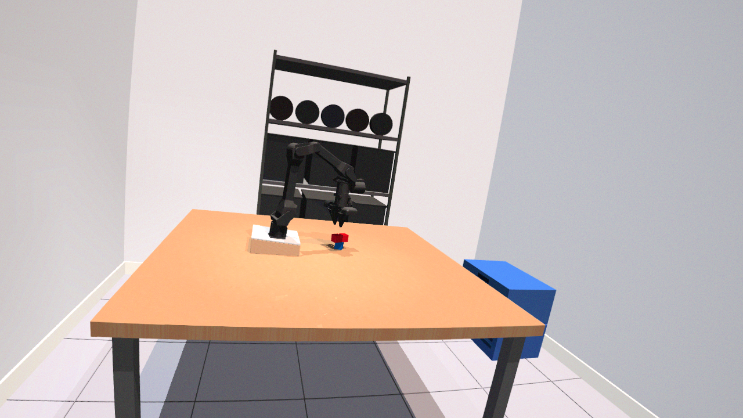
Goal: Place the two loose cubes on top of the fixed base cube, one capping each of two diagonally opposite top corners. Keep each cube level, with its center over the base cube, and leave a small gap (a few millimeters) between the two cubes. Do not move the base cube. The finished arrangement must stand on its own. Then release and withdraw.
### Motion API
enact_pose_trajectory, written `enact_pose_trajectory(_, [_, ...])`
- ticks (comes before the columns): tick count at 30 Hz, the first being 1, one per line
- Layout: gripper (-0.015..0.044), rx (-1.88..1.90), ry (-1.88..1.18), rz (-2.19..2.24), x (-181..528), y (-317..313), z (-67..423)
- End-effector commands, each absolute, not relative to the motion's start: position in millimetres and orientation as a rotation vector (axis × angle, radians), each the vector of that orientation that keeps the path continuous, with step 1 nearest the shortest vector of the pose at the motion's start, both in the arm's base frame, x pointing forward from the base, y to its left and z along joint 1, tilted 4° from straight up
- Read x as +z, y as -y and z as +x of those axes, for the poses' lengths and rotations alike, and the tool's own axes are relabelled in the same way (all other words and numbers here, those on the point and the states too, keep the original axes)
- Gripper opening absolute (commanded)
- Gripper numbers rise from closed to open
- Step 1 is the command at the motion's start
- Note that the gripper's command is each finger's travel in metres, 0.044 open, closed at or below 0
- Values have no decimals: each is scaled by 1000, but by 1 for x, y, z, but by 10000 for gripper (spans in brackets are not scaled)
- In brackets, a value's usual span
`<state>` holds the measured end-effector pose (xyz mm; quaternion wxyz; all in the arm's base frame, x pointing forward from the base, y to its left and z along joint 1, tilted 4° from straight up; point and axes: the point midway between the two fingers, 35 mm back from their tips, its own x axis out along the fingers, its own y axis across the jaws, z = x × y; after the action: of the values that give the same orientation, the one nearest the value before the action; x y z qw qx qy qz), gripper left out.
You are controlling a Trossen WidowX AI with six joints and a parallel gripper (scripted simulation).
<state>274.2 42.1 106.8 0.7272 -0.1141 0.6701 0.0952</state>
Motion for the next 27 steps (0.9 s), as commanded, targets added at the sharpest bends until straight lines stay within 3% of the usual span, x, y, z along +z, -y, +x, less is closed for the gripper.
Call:
enact_pose_trajectory(1, [205,206,-1469,-247,115,-42,275])
enact_pose_trajectory(5, [205,206,-1469,-247,117,-42,275])
enact_pose_trajectory(13, [400,210,-1473,-251,124,-42,273])
enact_pose_trajectory(17, [400,212,-1478,-251,122,-51,273])
enact_pose_trajectory(27, [400,220,-1478,-242,122,-169,260])
